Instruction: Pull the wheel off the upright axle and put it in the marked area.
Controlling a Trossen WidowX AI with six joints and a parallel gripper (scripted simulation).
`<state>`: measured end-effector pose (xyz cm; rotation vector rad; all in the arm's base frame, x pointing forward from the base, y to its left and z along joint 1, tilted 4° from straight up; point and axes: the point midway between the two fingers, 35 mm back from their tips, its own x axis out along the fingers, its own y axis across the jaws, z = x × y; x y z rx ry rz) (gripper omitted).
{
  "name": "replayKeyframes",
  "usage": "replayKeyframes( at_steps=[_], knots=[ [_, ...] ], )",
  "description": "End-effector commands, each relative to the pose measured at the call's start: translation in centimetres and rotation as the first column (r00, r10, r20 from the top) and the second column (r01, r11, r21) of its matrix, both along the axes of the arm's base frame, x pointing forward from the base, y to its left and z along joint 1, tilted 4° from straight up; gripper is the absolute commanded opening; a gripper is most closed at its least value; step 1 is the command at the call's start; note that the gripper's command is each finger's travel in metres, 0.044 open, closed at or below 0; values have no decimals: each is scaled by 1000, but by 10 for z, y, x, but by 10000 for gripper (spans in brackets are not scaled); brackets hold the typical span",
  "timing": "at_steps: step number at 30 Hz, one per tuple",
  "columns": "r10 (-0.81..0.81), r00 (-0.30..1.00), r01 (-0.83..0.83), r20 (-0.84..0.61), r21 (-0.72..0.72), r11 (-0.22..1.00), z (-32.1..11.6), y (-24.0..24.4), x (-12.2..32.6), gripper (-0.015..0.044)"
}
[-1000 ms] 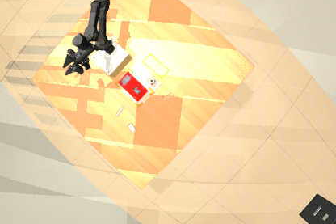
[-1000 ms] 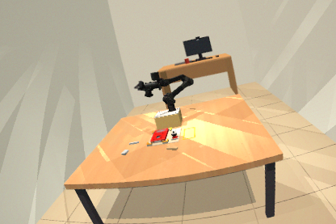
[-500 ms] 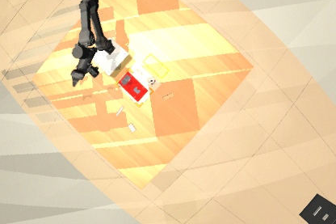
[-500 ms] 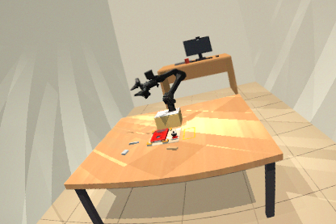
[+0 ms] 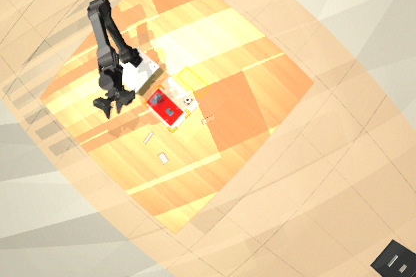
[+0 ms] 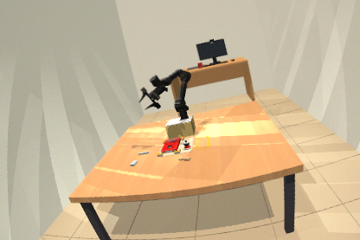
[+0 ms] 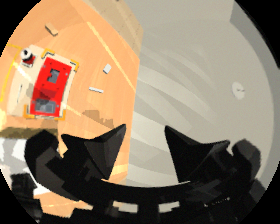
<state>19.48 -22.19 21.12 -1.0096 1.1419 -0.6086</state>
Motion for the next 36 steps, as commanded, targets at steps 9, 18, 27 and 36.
replayKeyframes(
  at_steps=[9, 18, 27, 36],
  knots=[
    [-355, 889, 97, 290, 639, 763, -56, 57, 100, 300],
    [-616, 764, 196, 192, 840, 506, -86, 96, 132, 300],
    [-829, 559, 315, -10, 928, 201, -119, 141, 155, 300],
    [-941, 254, 417, -222, 903, -100, -153, 190, 167, 300]
  ],
)
